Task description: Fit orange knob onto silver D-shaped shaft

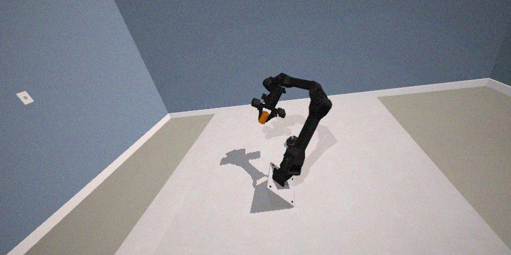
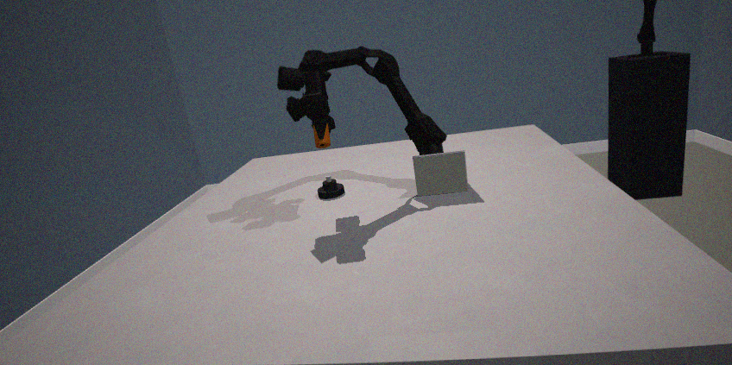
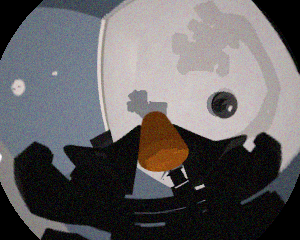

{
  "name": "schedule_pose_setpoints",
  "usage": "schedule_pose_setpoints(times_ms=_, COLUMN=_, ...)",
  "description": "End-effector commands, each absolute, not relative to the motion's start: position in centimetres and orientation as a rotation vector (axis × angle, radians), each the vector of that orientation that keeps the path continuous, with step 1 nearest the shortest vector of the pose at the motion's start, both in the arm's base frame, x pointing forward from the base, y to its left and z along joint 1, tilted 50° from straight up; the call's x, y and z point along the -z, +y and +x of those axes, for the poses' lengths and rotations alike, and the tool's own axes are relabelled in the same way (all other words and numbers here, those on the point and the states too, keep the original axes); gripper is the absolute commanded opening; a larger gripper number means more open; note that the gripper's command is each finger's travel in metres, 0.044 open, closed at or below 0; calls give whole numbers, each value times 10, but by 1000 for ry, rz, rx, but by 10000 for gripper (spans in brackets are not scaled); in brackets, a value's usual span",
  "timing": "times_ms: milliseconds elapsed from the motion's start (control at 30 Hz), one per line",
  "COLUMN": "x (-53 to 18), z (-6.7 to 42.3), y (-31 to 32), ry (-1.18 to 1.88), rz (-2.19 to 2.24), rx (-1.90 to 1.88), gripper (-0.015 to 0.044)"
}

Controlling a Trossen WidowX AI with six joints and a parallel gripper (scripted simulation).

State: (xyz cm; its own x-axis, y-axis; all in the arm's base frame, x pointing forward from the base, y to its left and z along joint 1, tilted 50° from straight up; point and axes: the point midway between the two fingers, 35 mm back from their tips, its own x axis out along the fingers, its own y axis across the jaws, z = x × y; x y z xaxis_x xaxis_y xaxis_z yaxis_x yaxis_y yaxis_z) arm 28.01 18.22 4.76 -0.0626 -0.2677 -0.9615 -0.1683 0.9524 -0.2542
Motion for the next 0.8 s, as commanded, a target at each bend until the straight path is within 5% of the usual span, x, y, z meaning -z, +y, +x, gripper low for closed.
schedule_pose_setpoints(times_ms=0, x=-57, z=276, y=192, ry=1643, rz=-263, rx=-2, gripper=0)
schedule_pose_setpoints(times_ms=767, x=-72, z=264, y=208, ry=1669, rz=-6, rx=-239, gripper=0)
